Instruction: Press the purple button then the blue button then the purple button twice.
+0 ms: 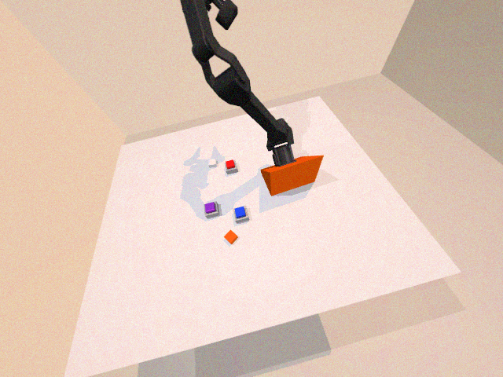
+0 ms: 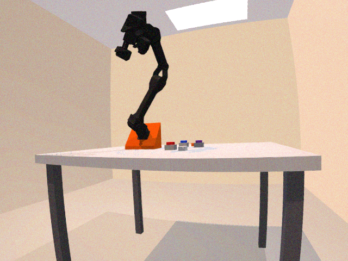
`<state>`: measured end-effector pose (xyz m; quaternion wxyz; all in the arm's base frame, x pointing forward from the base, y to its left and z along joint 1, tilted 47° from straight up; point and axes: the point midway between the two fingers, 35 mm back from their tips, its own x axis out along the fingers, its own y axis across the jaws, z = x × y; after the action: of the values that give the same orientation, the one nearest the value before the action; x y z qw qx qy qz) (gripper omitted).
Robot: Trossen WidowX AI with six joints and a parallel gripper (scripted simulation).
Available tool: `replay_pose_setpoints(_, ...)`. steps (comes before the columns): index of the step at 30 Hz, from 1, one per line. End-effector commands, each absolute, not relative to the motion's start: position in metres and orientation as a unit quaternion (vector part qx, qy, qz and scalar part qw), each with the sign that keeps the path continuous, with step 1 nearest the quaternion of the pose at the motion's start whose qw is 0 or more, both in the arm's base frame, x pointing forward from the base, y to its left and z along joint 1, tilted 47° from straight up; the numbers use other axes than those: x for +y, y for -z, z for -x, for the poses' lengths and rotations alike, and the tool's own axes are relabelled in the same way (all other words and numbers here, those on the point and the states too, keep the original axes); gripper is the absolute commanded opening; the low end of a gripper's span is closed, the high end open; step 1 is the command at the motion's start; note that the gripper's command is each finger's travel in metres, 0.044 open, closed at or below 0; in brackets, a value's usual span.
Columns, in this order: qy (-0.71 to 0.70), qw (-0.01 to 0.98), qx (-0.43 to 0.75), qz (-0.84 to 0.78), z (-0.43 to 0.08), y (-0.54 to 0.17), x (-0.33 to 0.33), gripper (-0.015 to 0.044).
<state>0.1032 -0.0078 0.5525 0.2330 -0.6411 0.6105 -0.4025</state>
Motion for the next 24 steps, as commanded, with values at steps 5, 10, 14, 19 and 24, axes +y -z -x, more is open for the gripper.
replay_pose_setpoints(5, 0.446, 0.532, 0.488, 0.528, -0.036, -0.535, -0.094, 0.04)
replay_pose_setpoints(10, 0.42, 0.673, 0.439, 0.421, -0.039, -0.505, -0.155, 0.04)
replay_pose_setpoints(14, 0.381, 0.755, 0.422, 0.326, -0.064, -0.473, -0.199, 0.04)
replay_pose_setpoints(19, 0.33, 0.811, 0.429, 0.224, -0.108, -0.43, -0.231, 0.04)
replay_pose_setpoints(24, 0.276, 0.834, 0.461, 0.127, -0.168, -0.378, -0.244, 0.04)
